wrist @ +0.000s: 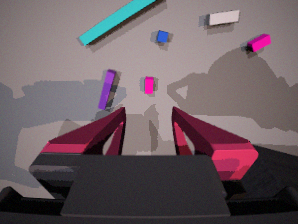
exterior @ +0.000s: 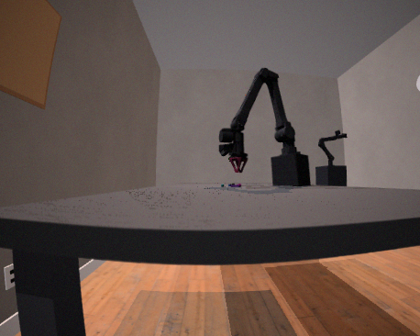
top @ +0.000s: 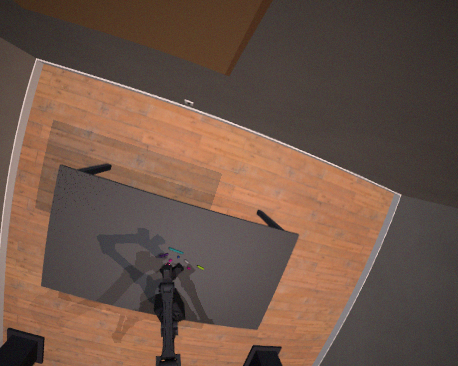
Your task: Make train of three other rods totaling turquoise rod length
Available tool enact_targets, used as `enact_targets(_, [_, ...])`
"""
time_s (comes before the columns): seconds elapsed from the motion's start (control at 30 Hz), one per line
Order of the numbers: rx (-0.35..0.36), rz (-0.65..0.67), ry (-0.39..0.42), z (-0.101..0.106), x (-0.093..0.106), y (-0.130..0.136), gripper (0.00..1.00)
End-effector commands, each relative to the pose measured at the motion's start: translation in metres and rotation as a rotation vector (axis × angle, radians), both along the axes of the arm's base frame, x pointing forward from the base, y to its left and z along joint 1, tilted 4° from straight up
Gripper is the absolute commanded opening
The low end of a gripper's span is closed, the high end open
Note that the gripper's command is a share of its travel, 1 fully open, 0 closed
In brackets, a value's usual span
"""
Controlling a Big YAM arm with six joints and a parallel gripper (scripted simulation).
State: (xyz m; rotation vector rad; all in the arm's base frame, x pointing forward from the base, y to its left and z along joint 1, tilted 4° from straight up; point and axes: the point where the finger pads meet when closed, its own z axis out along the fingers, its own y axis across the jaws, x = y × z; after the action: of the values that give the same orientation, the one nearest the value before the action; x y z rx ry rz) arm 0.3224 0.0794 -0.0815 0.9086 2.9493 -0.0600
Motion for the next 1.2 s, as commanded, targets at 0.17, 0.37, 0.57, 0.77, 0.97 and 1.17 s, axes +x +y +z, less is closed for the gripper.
enact_targets(0.17, [0.004,-0.047,-0.025,0.0036,0.0058,-0.0001,0.24])
enact_targets(0.37, [0.004,-0.047,-0.025,0.0036,0.0058,-0.0001,0.24])
enact_targets(0.57, [0.004,-0.047,-0.025,0.0036,0.0058,-0.0001,0.24])
enact_targets(0.77, [0.004,-0.047,-0.025,0.0036,0.0058,-0.0001,0.24])
enact_targets(0.97, [0.004,-0.047,-0.025,0.0036,0.0058,-0.0001,0.24])
enact_targets(1.17, [0.003,-0.048,-0.02,0.0004,0.0046,-0.0005,0.24])
